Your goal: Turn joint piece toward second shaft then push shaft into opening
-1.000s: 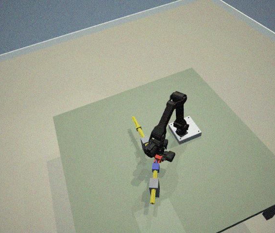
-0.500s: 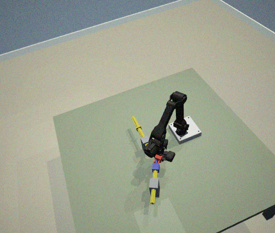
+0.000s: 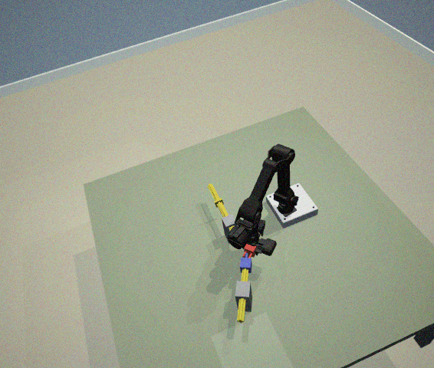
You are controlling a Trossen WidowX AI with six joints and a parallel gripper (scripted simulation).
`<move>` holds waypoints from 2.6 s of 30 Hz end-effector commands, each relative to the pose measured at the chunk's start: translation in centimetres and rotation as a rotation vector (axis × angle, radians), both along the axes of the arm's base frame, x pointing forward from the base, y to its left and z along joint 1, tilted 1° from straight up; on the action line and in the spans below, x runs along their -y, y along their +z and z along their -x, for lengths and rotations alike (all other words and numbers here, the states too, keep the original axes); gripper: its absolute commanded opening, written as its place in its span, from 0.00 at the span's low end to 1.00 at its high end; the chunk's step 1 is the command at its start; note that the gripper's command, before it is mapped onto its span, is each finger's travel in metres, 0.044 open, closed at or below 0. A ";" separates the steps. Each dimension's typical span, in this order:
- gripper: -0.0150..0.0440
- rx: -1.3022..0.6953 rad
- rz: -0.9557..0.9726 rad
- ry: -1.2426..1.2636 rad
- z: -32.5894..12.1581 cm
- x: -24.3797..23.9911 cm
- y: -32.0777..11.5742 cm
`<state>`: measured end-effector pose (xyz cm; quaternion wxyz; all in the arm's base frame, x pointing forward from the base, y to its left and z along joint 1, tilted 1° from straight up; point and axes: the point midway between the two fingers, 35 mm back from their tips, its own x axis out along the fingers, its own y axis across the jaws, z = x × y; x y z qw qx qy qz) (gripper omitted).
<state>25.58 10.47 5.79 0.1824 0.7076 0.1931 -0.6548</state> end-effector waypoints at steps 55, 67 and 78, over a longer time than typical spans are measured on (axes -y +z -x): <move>0.25 -0.015 0.067 0.851 -3.3 2.4 0.3; 0.25 -0.017 0.065 0.850 -3.3 2.4 0.3; 0.48 -0.017 0.065 0.850 -3.3 2.4 0.3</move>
